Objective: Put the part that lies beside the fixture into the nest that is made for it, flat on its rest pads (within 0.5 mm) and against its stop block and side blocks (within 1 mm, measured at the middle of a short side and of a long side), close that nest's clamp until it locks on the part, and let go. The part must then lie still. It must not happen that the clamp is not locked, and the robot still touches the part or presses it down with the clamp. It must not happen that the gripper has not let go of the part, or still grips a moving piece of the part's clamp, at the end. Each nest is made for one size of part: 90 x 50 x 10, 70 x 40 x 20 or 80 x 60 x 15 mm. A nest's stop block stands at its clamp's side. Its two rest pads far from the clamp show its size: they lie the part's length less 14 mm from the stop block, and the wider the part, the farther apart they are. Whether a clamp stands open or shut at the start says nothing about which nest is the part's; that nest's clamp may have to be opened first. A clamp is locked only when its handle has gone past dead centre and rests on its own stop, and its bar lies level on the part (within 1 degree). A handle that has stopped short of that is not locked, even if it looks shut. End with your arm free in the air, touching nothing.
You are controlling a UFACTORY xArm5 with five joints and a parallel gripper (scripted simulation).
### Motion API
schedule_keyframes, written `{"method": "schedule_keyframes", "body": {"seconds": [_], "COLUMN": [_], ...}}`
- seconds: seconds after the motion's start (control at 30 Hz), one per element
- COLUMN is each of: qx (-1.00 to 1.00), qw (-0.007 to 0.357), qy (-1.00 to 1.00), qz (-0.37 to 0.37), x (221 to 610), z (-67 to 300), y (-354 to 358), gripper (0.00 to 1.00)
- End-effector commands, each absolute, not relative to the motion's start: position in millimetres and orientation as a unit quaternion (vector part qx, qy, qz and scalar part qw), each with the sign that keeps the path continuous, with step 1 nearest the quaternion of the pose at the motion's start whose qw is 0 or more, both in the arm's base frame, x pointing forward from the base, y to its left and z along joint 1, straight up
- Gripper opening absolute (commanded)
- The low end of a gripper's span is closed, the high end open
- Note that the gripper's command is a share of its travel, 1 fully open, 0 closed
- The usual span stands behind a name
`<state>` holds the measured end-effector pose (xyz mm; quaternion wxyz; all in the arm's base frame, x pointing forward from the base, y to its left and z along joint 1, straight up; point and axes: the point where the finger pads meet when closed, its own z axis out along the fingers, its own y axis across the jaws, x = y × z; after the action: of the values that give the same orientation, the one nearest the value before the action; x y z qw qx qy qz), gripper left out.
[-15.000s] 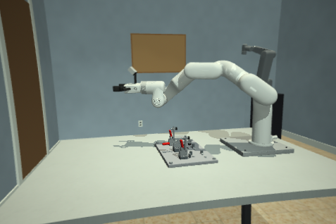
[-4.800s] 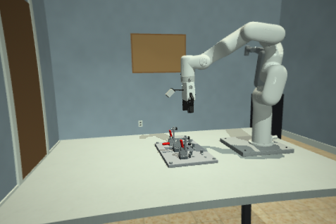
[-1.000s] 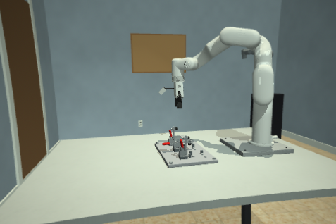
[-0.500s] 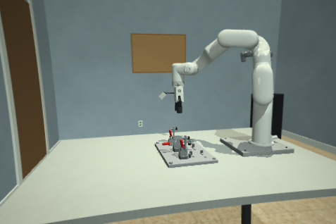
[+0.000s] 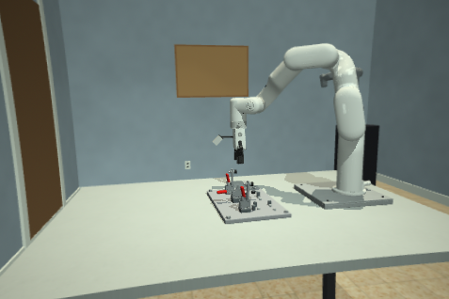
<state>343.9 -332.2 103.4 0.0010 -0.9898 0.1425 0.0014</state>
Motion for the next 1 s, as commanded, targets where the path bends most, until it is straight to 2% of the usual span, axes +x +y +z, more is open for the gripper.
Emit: {"method": "schedule_keyframes", "body": {"seconds": [0.0, 0.2, 0.5, 0.97], "qx": [-0.990, -0.990, -0.990, -0.990], "qw": [0.000, 0.000, 0.000, 0.000], "qy": [0.142, 0.142, 0.142, 0.142], "qz": [-0.001, -0.001, -0.001, -0.001], "x": [345.9, 345.9, 345.9, 346.0], "z": [74.3, 50.8, 34.4, 29.8], "y": [-334.1, -334.1, -334.1, -334.1], "gripper": [1.00, 1.00, 1.00, 1.00]}}
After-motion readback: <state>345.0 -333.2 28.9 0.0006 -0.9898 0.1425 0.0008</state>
